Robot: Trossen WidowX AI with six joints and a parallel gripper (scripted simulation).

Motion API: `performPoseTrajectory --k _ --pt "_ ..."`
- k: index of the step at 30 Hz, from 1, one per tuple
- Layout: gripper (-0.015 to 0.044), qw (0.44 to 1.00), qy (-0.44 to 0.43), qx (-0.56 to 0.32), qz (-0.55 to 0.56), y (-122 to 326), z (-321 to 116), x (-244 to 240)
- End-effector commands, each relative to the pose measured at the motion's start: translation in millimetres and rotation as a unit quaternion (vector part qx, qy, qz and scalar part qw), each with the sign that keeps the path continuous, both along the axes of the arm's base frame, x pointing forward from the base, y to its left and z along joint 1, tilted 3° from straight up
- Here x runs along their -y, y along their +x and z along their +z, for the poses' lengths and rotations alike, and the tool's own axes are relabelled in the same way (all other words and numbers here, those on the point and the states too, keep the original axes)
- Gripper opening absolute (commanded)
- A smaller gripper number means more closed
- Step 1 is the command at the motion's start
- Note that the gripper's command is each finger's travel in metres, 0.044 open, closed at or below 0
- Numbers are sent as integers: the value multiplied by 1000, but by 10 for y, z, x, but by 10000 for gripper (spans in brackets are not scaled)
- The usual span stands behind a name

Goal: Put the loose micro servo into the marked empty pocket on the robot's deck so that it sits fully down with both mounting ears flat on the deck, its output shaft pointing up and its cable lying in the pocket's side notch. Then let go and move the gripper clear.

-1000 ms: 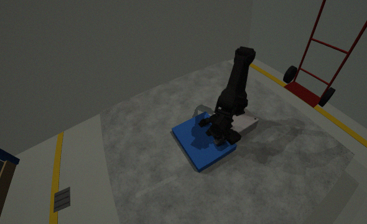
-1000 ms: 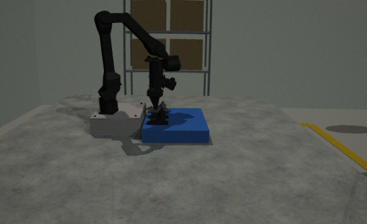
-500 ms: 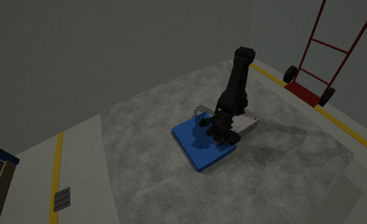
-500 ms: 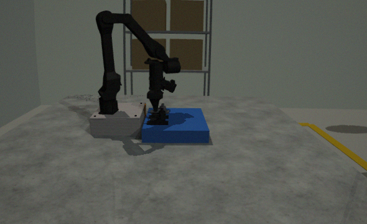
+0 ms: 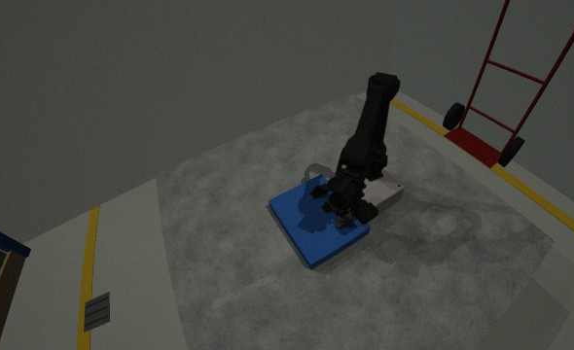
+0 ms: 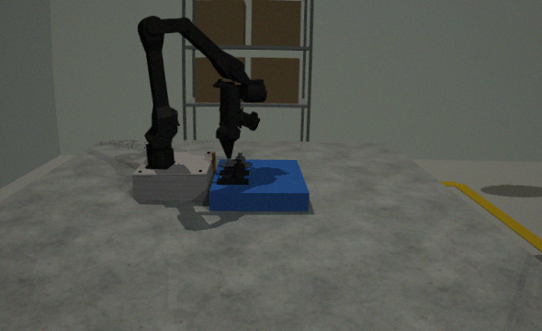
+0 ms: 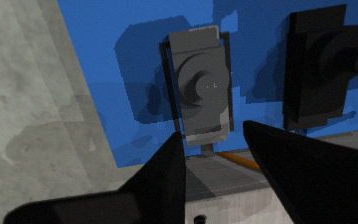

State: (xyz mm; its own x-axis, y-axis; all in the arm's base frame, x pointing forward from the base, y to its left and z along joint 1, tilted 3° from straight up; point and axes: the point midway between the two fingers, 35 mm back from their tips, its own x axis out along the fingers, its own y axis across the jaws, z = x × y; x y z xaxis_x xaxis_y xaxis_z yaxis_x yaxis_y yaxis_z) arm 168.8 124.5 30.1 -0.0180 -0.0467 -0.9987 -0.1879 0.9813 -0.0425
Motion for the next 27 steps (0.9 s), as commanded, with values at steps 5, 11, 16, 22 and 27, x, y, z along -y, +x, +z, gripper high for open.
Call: performPoseTrajectory --k 5,11,16,22,27 --pt "187 1000 5 7 -2 15 163 -19" --pt "345 1000 5 9 -1 305 314 -113" --pt "440 1000 6 11 -2 740 574 -209" --pt "440 1000 6 11 -2 1105 787 -241" --pt "440 1000 8 14 -3 1077 948 -243"
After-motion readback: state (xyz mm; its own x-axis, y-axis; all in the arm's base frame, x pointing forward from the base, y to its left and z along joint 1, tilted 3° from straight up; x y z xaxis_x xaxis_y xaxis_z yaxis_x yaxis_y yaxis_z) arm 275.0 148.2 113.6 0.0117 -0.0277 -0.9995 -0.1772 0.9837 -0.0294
